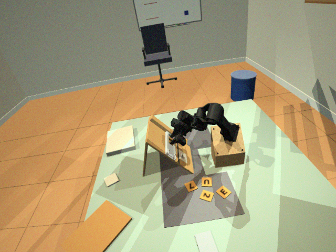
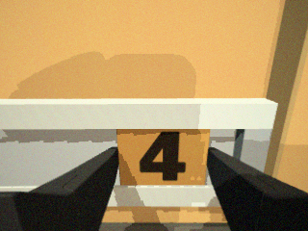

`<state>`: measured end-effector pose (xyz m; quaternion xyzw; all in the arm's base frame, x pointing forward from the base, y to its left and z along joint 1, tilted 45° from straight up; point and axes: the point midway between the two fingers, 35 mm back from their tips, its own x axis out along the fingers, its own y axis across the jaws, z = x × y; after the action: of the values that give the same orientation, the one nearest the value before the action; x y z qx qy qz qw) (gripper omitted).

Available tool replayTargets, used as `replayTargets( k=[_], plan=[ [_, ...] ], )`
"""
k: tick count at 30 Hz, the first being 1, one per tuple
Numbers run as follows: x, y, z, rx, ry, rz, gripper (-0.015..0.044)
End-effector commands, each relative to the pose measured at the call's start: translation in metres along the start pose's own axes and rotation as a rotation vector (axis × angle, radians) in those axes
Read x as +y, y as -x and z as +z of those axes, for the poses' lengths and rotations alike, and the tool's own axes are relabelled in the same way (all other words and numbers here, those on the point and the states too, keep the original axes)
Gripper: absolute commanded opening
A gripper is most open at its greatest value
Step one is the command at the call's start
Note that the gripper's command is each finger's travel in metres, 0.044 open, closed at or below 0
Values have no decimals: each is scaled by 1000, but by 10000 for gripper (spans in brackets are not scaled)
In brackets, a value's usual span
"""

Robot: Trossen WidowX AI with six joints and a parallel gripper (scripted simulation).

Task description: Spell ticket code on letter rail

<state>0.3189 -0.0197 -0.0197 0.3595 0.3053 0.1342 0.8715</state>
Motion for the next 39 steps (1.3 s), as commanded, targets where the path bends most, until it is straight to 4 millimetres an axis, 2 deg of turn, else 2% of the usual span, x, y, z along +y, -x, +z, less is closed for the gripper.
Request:
replayTargets(
  k=[1, 15, 26, 39],
  plan=[
    [-3, -1, 0, 2, 5, 3, 0],
    [-9, -1, 0, 2, 6, 3, 0],
    [-8, 4, 0, 2, 5, 2, 289],
    [-7, 17, 0, 2, 6, 2, 295]
  ],
)
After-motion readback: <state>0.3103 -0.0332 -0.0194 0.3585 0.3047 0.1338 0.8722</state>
